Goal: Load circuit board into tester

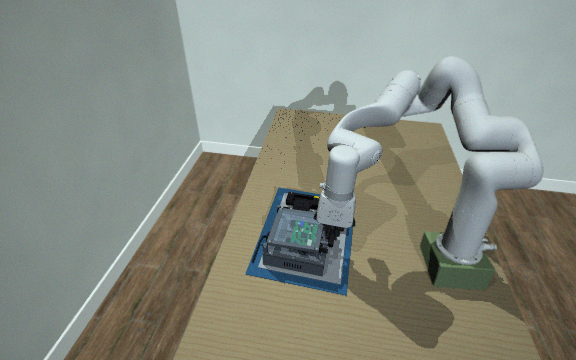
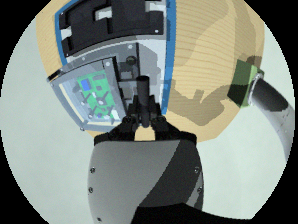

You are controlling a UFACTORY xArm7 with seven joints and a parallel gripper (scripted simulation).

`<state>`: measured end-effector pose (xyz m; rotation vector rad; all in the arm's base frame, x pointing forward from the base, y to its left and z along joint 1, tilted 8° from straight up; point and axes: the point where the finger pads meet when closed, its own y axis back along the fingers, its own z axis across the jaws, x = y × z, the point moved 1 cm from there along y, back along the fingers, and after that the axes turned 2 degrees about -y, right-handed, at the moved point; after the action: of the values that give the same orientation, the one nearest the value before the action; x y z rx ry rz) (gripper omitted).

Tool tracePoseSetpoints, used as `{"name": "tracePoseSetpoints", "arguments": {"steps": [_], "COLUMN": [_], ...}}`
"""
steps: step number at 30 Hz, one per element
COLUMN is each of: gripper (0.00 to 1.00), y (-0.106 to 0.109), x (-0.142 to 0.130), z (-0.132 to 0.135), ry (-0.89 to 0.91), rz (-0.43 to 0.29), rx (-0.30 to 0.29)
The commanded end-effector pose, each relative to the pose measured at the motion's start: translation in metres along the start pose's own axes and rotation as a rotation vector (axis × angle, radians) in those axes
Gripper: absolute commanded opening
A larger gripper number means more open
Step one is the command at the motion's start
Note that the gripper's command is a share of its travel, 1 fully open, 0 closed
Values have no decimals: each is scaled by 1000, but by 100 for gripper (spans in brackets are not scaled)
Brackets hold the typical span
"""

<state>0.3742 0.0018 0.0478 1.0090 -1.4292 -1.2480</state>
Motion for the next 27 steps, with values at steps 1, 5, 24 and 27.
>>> {"name": "tracePoseSetpoints", "arguments": {"steps": [1, 5, 24, 27], "gripper": [0, 0, 0, 0], "y": [-1, -3, -9, -9], "x": [0, 0, 0, 0], "z": [-1, -1, 0, 0], "ry": [0, 0, 0, 1], "rz": [-1, -1, -1, -1], "rx": [3, 3, 3, 3]}}
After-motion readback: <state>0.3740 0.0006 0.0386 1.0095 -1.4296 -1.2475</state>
